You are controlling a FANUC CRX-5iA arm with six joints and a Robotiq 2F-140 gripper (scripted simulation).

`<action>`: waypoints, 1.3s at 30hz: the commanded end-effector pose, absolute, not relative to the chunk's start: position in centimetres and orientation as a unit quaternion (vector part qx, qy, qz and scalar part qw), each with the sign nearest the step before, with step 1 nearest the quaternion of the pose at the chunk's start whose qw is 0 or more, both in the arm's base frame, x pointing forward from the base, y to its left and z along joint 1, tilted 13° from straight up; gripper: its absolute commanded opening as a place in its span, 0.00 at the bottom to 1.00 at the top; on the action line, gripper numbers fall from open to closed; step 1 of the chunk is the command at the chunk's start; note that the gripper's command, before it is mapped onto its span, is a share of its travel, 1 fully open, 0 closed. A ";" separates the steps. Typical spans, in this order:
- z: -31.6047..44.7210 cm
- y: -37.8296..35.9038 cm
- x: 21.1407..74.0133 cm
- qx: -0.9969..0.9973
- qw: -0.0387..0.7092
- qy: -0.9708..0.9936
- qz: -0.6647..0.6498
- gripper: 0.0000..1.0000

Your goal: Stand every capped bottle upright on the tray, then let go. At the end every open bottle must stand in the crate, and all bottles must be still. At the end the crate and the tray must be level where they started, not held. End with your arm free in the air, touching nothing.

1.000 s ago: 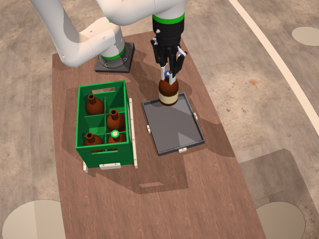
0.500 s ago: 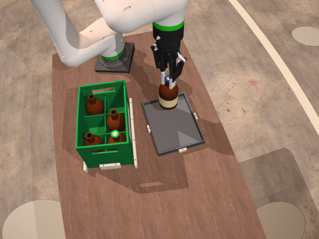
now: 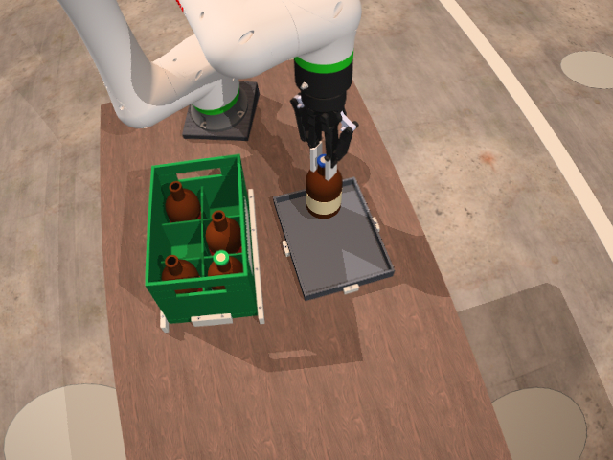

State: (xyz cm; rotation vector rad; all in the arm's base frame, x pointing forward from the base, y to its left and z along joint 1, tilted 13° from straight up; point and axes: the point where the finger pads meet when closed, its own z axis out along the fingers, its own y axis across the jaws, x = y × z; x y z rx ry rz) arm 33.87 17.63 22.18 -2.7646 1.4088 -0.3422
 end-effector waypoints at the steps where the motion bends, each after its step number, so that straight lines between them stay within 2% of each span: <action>1: 22.1 17.6 33.9 -0.886 0.010 0.451 -0.110 0.00; 39: 19.6 17.4 34.4 -0.886 0.010 0.451 -0.110 0.00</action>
